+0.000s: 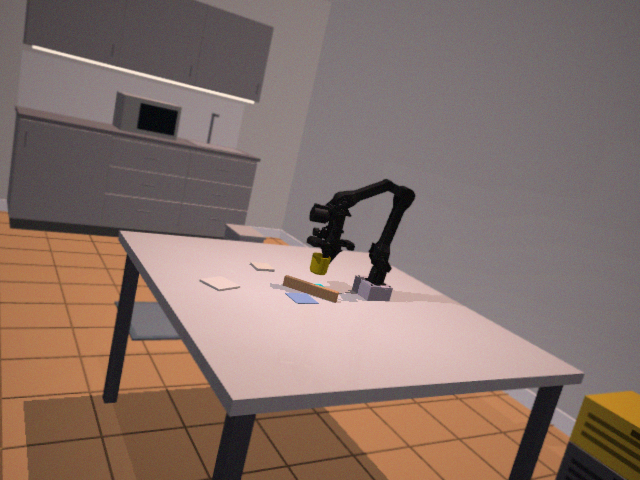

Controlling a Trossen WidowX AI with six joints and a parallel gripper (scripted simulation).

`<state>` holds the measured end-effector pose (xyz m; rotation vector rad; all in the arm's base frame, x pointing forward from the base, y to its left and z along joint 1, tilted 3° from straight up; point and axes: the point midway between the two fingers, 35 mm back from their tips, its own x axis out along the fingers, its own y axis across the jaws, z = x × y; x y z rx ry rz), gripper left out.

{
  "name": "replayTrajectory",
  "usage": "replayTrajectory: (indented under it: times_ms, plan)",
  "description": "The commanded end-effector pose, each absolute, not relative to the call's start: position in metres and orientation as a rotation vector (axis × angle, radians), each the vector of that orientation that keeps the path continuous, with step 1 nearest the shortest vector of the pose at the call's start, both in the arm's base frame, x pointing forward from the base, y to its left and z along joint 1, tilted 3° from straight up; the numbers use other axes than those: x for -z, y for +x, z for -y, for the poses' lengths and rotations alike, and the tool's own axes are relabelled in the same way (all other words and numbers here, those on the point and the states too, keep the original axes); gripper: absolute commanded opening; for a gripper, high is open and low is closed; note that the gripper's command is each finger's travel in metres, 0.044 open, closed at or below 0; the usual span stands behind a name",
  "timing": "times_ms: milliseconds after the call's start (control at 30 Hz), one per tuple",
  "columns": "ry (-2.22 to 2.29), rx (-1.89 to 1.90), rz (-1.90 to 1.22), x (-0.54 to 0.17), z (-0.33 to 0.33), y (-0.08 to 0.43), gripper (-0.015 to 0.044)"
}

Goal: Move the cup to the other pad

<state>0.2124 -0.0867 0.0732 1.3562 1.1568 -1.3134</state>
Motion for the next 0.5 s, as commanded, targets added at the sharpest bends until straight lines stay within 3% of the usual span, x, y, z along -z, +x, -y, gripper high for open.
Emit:
replayTrajectory:
  times_ms: [0,467]
  plan:
    - [1.35,1.316,-1.161,-0.072,0.09,0.202,0.0]
    - [1.35,1.317,-1.162,-0.066,0.095,0.19,0.0]
